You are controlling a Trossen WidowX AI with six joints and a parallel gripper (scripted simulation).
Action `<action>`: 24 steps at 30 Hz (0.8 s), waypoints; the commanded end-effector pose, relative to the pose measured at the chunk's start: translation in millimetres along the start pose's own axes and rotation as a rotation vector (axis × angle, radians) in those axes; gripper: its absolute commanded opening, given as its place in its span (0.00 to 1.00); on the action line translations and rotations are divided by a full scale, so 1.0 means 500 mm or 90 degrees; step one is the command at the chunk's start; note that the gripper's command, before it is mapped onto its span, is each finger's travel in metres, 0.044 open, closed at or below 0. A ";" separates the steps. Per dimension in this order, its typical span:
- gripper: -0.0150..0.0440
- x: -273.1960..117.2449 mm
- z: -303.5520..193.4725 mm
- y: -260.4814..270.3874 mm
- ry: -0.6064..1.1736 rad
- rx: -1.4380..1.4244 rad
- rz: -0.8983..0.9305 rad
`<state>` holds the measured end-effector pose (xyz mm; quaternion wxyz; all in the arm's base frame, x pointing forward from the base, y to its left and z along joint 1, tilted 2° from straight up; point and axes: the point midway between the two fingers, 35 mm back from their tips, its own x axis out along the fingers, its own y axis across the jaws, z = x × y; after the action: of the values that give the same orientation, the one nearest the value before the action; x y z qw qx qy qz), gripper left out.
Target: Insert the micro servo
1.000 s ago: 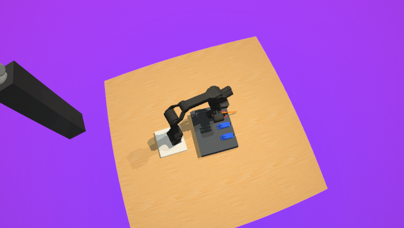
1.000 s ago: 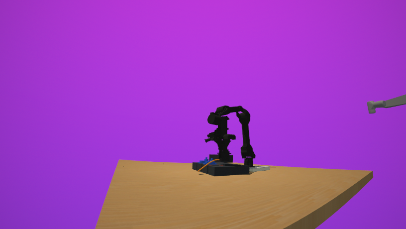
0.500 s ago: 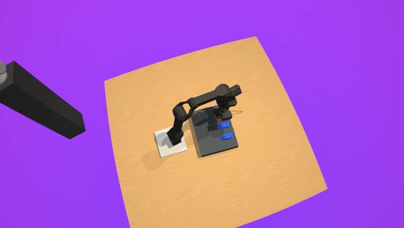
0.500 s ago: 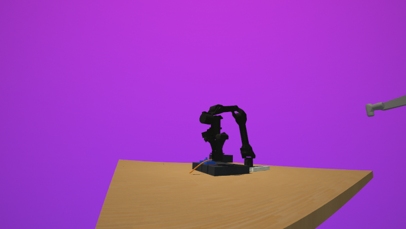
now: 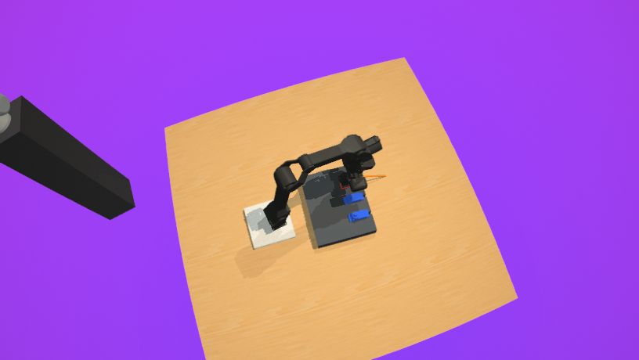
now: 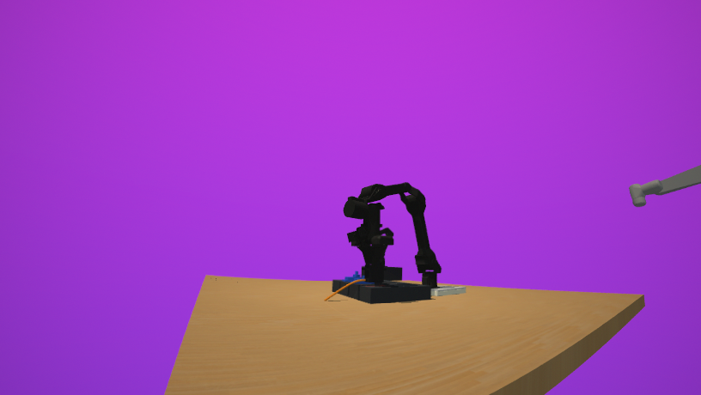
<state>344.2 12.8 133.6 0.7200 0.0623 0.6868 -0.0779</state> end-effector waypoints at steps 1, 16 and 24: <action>0.25 0.005 0.001 -0.001 -0.002 -0.002 -0.001; 0.25 0.015 0.001 -0.001 -0.002 -0.002 -0.001; 0.25 0.031 0.001 -0.001 -0.002 -0.002 -0.001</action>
<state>345.2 12.2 121.0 0.7208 0.0618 0.6860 -0.0780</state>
